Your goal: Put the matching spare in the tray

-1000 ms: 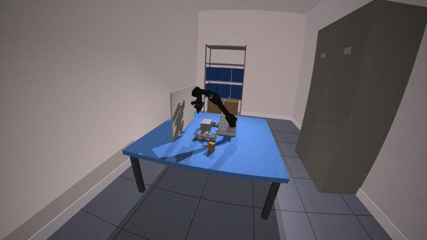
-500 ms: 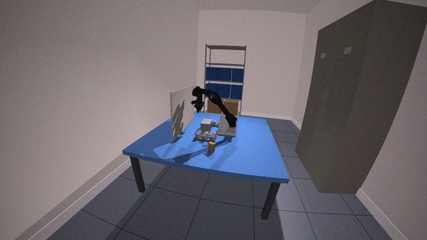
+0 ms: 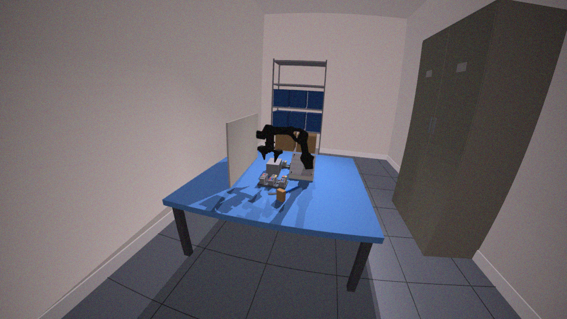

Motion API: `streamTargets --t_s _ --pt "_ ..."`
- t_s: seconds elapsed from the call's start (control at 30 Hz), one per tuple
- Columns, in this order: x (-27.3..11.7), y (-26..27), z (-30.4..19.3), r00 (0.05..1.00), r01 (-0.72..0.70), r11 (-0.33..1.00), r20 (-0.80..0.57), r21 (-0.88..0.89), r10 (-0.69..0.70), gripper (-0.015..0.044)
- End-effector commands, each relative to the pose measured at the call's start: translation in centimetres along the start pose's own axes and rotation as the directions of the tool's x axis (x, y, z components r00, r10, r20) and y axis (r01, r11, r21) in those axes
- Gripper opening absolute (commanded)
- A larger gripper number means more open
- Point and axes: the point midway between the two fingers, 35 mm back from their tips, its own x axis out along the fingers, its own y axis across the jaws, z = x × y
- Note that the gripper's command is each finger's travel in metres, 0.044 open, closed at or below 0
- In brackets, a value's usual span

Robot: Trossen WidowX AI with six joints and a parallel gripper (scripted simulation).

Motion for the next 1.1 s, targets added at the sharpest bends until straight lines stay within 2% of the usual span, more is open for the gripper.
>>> streamTargets --t_s 0.0,0.07,0.23,0.4,0.43,1.07 --pt "1.4 3.8 0.9 1.000 -0.005 0.959 0.011 -0.285 0.009 0.0440" --pt "1.7 4.6 1.1 1.000 -0.006 0.938 0.013 -0.347 0.011 0.0440" --pt "1.7 4.6 1.1 1.000 -0.006 0.938 0.013 -0.347 0.011 0.0440" --pt "4.0 4.8 1.2 1.000 -0.005 0.938 0.012 -0.347 0.010 0.0309" --pt "4.8 4.9 1.2 1.000 -0.005 0.938 0.013 -0.347 0.011 0.0300" --pt "7.3 4.8 1.2 1.000 -0.005 0.938 0.012 -0.348 0.010 0.0300"
